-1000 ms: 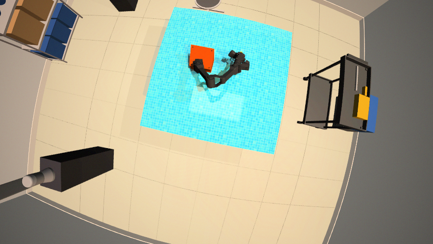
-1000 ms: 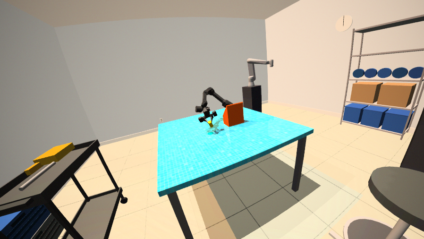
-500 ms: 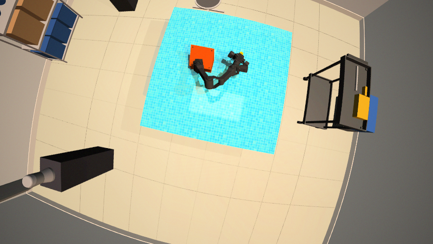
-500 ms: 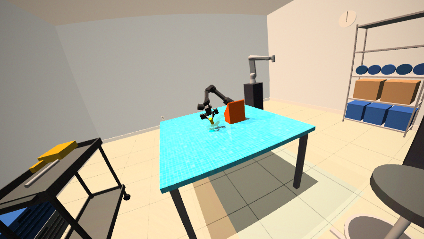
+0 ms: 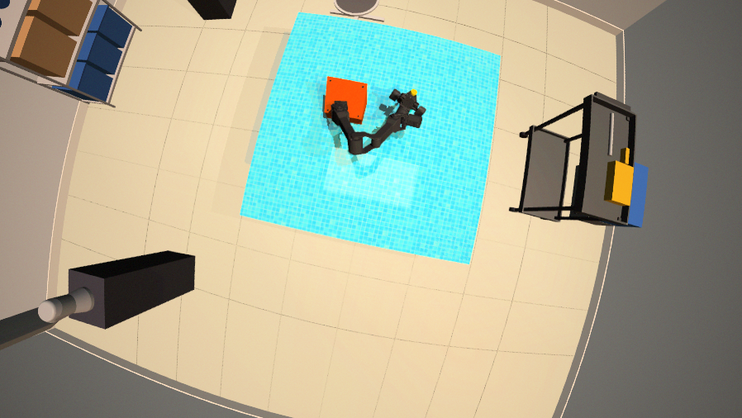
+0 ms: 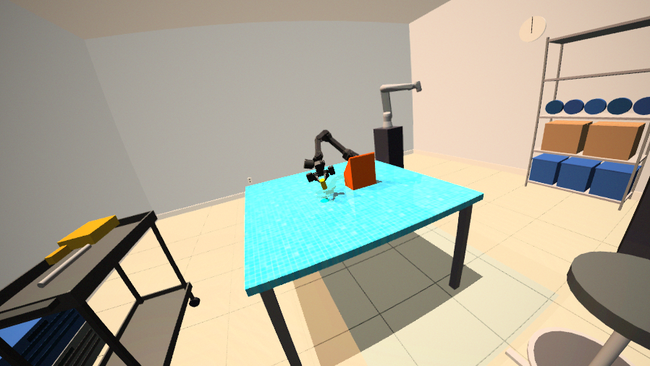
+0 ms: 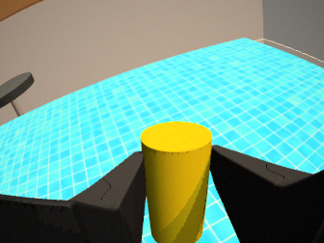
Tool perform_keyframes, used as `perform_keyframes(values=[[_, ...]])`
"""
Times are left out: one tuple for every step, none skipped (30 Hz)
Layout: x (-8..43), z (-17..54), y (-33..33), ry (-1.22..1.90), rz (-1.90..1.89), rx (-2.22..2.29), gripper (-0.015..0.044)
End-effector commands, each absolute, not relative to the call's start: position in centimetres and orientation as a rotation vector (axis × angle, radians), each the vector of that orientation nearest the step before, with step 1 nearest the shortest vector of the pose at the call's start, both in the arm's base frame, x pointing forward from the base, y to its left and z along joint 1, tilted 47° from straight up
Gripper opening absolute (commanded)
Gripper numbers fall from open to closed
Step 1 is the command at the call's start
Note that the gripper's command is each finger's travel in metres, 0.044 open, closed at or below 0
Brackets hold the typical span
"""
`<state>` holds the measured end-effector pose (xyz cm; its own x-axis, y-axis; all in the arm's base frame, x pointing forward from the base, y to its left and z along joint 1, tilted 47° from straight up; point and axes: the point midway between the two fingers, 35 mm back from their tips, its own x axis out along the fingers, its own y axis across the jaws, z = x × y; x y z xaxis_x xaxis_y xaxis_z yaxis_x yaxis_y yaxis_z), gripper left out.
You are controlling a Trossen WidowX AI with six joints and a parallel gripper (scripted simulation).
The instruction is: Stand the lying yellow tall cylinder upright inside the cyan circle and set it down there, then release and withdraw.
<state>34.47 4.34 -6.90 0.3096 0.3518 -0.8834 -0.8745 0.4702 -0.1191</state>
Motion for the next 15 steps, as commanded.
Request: perform_keyframes(values=[[34.4,-6.6,4.3,0.884,0.904,-0.680,0.0105],[34.4,-6.5,4.3,0.876,0.906,-0.681,0.0105],[34.4,-6.5,4.3,0.868,0.907,-0.681,0.0105],[34.4,-6.4,4.3,0.859,0.908,-0.682,0.0105],[34.4,-6.3,4.3,0.851,0.909,-0.683,0.0105],[34.3,-6.2,4.2,0.842,0.910,-0.683,0.0105],[34.3,-6.2,4.2,0.834,0.911,-0.684,0.0105],[34.3,-6.1,4.2,0.825,0.912,-0.685,0.0105],[34.3,-6.0,4.2,0.817,0.913,-0.686,0.0105],[34.2,-6.0,4.2,0.808,0.914,-0.687,0.0105],[34.2,-5.9,4.2,0.800,0.915,-0.688,0.0105],[34.2,-5.8,4.2,0.791,0.916,-0.689,0.0105],[34.2,-5.7,4.2,0.782,0.917,-0.690,0.0105],[34.2,-5.7,4.2,0.774,0.918,-0.691,0.0105],[34.1,-5.6,4.1,0.765,0.918,-0.692,0.0105]])
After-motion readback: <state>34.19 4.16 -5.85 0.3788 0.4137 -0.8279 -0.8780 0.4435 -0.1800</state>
